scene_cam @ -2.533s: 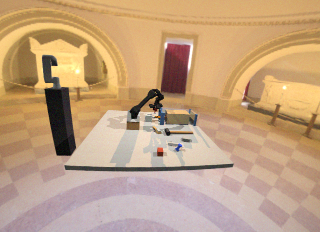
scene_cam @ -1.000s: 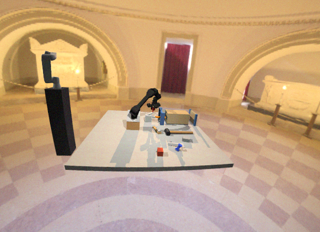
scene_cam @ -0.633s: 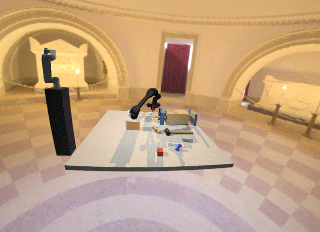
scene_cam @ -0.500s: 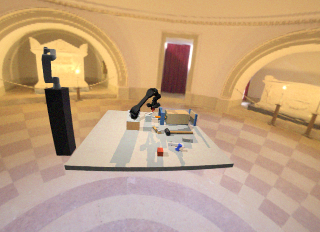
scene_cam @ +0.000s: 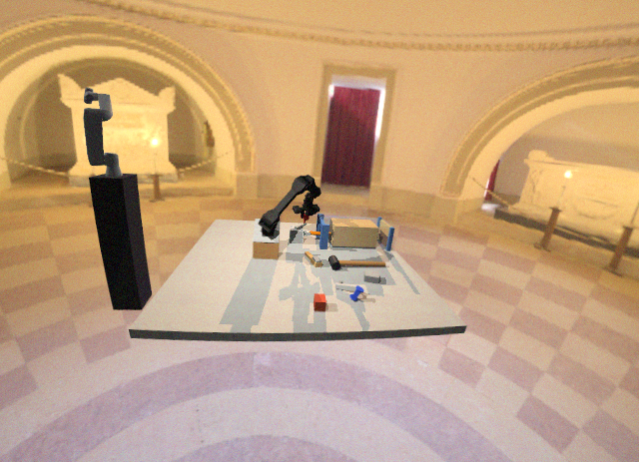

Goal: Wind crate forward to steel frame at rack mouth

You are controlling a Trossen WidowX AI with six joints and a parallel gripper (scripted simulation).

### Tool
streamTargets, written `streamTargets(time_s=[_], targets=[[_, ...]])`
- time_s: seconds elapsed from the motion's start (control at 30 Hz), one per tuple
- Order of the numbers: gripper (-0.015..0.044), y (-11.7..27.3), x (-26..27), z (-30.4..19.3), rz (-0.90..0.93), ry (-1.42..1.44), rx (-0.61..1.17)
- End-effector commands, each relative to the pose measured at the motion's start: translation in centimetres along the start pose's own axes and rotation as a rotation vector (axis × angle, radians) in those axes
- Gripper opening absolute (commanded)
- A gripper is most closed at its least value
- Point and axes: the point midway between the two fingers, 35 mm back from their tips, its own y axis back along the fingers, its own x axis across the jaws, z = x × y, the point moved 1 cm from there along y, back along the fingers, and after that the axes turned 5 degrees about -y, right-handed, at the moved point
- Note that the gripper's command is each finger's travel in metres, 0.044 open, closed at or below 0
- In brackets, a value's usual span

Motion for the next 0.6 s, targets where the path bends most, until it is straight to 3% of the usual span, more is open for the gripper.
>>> streamTargets(time_s=[0.0,0.57], targets=[[0.0,-0.91,-2.0,-1.49,-0.046,0.037,0.017],[0.0,-0.95,-2.17,-1.6,-0.046,0.037,0.018]])
